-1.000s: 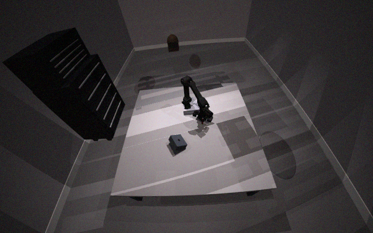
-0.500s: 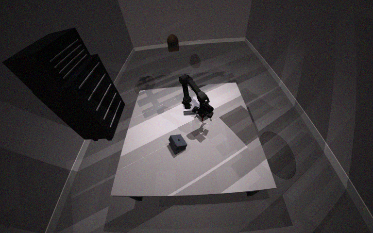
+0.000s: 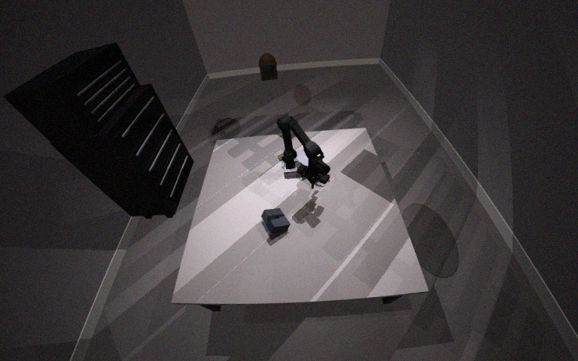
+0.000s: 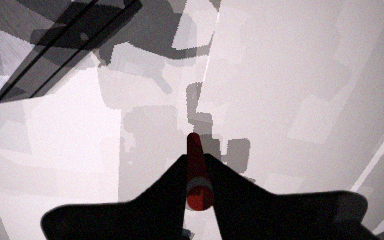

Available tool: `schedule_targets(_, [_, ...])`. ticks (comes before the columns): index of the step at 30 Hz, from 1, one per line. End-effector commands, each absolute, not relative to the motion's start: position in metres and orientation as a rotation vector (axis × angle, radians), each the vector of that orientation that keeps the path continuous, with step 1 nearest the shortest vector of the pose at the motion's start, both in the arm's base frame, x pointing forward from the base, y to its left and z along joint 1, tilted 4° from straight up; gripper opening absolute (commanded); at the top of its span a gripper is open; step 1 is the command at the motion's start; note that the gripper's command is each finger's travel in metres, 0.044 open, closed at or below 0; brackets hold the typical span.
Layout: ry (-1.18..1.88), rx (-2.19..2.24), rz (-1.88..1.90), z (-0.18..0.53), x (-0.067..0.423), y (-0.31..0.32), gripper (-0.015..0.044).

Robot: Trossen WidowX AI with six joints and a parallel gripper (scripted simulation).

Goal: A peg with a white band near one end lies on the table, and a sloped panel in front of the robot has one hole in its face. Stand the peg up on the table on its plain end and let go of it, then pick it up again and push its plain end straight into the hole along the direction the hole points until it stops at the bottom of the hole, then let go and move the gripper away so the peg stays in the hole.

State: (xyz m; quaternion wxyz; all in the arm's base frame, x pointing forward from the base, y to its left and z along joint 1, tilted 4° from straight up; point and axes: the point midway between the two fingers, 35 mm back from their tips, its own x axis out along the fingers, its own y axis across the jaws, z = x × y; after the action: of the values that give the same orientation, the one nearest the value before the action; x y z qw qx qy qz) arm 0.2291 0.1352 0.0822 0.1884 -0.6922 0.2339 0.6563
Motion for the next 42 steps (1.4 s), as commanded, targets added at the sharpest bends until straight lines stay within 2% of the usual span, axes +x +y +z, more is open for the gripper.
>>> schedule_targets(1, [0.705,-1.951,1.795,0.085,0.240,0.130,0.0000])
schedule_targets(42, [1.056,-1.953,1.340,0.116,0.321,0.072,0.0000])
